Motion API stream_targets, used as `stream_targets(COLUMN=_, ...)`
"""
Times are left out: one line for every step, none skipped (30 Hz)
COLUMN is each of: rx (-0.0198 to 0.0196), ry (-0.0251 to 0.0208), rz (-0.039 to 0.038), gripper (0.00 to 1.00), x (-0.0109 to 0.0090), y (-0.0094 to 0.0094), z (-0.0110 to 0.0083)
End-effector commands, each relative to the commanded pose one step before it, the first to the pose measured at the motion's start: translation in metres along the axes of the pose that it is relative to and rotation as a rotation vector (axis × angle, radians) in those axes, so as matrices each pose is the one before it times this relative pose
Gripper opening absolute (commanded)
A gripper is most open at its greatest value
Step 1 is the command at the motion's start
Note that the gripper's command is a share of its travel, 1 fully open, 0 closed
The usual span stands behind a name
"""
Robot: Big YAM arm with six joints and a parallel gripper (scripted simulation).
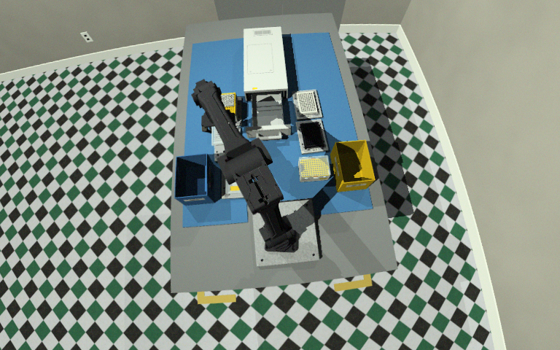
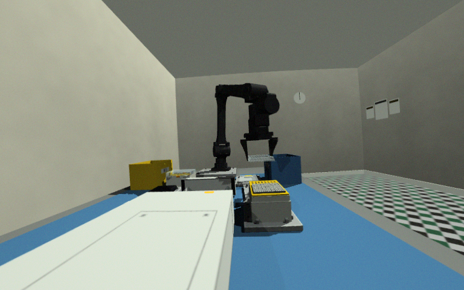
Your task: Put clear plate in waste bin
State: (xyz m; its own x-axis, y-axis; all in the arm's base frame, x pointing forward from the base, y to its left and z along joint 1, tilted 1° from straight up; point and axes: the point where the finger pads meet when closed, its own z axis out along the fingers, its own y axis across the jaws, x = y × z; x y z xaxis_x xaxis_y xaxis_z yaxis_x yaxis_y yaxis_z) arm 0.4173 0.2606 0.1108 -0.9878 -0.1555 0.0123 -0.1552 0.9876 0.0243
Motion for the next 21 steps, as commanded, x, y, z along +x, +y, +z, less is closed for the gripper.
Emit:
stream_targets(rx=-0.02319, ry=-0.06654, rz=0.00141, gripper=0.0, x=-0.01892, y=0.00145, z=-0.03802)
stream_targets(rx=0.0, ry=0.0, rz=0.0, gripper=0.0, x=0.0, y=0.0, z=0.0)
stream_targets(rx=0.0, ry=0.0, rz=0.0, gripper=0.0, x=0.0, y=0.0, z=0.0)
stream_targets(rx=0.0064, ry=0.01588, rz=0.00079, gripper=0.0, x=0.00029, y=-0.00025, z=0.00706)
stream_targets(rx=-0.00109, ry=-0.00282, rz=-0.00016, gripper=0.0, x=-0.00015, y=-0.00011, z=-0.00291)
stream_targets(rx=-0.00278, ry=-0.00689, rz=-0.00026, gripper=0.0, x=-0.00006, y=0.0001, z=-0.00497)
stream_targets(rx=-0.00257, ry=-0.00638, rz=-0.00013, gripper=0.0, x=-0.00004, y=0.00012, z=-0.0047)
stream_targets(rx=-0.00002, ry=-0.00004, rz=-0.00022, gripper=0.0, x=0.00001, y=0.00007, z=-0.00137)
stream_targets(rx=-0.00002, ry=-0.00004, rz=-0.00023, gripper=0.0, x=0.00001, y=0.00007, z=-0.00137)
stream_targets(rx=-0.00002, ry=-0.00005, rz=-0.00013, gripper=0.0, x=0.0, y=0.00005, z=-0.00137)
stream_targets(rx=-0.00001, ry=-0.00005, rz=-0.00002, gripper=0.0, x=-0.00001, y=0.0, z=-0.00138)
stream_targets(rx=0.00027, ry=0.00062, rz=0.00012, gripper=0.0, x=-0.00003, y=-0.00005, z=-0.00102)
stream_targets(rx=0.00284, ry=0.00703, rz=0.00035, gripper=0.0, x=-0.00001, y=-0.00011, z=0.00302)
stream_targets(rx=0.003, ry=0.00743, rz=0.00031, gripper=0.0, x=0.00002, y=-0.00007, z=0.0039)
stream_targets(rx=0.00077, ry=0.00196, rz=0.00006, gripper=0.0, x=0.0001, y=0.0001, z=0.00108)
stream_targets(rx=0.00518, ry=0.01829, rz=-0.00206, gripper=0.0, x=0.00909, y=0.00142, z=0.01139)
stream_targets(rx=0.0, ry=0.0, rz=0.0, gripper=0.0, x=0.0, y=0.0, z=0.0)
stream_targets(rx=0.0, ry=0.0, rz=0.0, gripper=0.0, x=0.0, y=0.0, z=0.0)
stream_targets(rx=0.0, ry=0.0, rz=0.0, gripper=0.0, x=0.0, y=0.0, z=0.0)
stream_targets(rx=0.0, ry=0.0, rz=0.0, gripper=0.0, x=0.0, y=0.0, z=0.0)
stream_targets(rx=0.0, ry=0.0, rz=0.0, gripper=0.0, x=0.0, y=0.0, z=0.0)
